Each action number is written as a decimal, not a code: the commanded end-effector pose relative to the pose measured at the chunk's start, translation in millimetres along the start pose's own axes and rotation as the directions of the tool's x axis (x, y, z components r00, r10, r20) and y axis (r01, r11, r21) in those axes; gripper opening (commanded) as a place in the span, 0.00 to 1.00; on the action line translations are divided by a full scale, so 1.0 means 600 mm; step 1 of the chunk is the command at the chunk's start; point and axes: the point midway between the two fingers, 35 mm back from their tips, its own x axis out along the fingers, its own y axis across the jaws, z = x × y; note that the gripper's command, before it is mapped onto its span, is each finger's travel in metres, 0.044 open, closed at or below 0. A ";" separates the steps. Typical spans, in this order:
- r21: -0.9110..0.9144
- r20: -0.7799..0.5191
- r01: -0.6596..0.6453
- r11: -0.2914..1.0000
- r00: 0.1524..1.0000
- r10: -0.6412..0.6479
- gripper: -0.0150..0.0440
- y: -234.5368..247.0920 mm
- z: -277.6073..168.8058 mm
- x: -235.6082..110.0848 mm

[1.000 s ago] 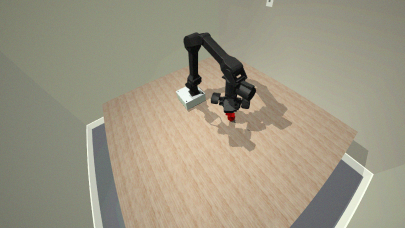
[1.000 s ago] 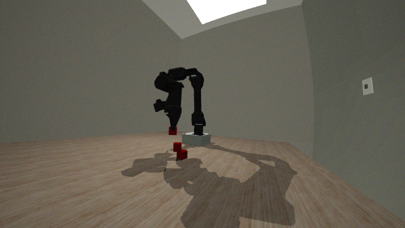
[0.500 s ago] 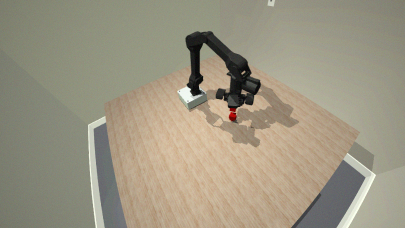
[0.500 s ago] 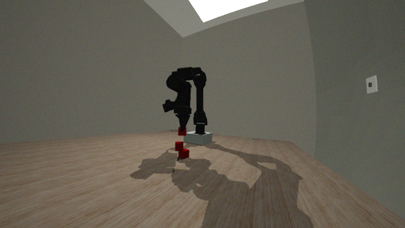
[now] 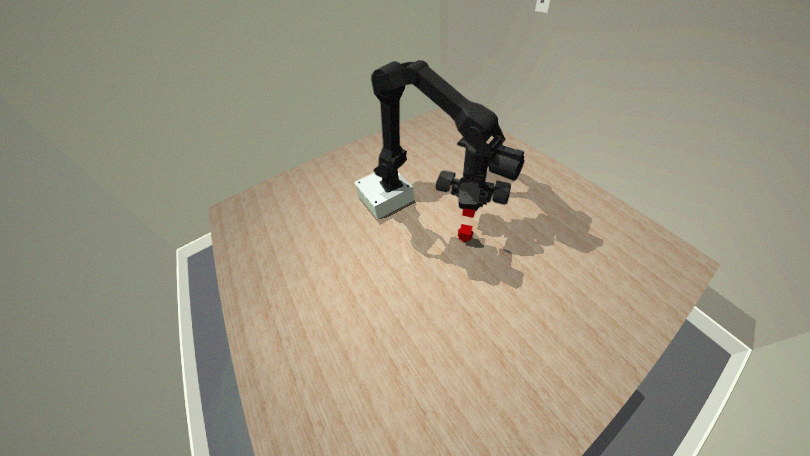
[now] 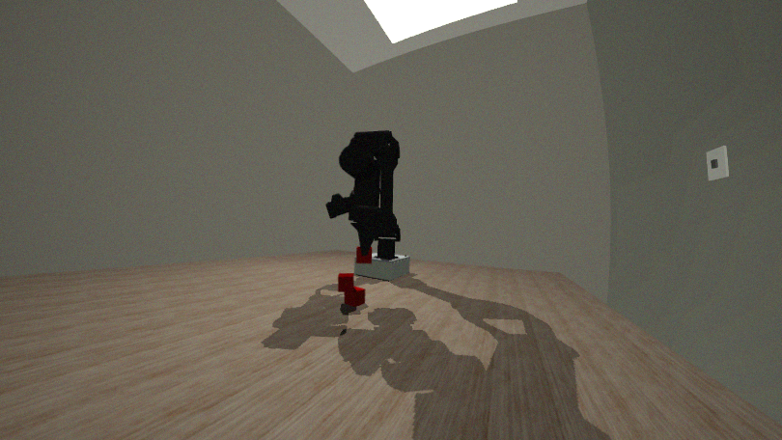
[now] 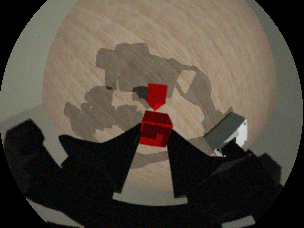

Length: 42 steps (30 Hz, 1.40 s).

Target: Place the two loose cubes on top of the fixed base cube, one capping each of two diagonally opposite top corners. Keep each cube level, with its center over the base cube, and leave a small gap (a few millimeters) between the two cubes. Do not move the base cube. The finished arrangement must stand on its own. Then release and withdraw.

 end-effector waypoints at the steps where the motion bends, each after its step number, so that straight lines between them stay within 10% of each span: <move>1: 0.009 0.005 0.000 1.000 1.000 0.000 0.43 -0.001 -0.001 0.007; 42: 0.009 0.005 0.000 1.000 1.000 0.000 0.43 -0.002 0.000 0.099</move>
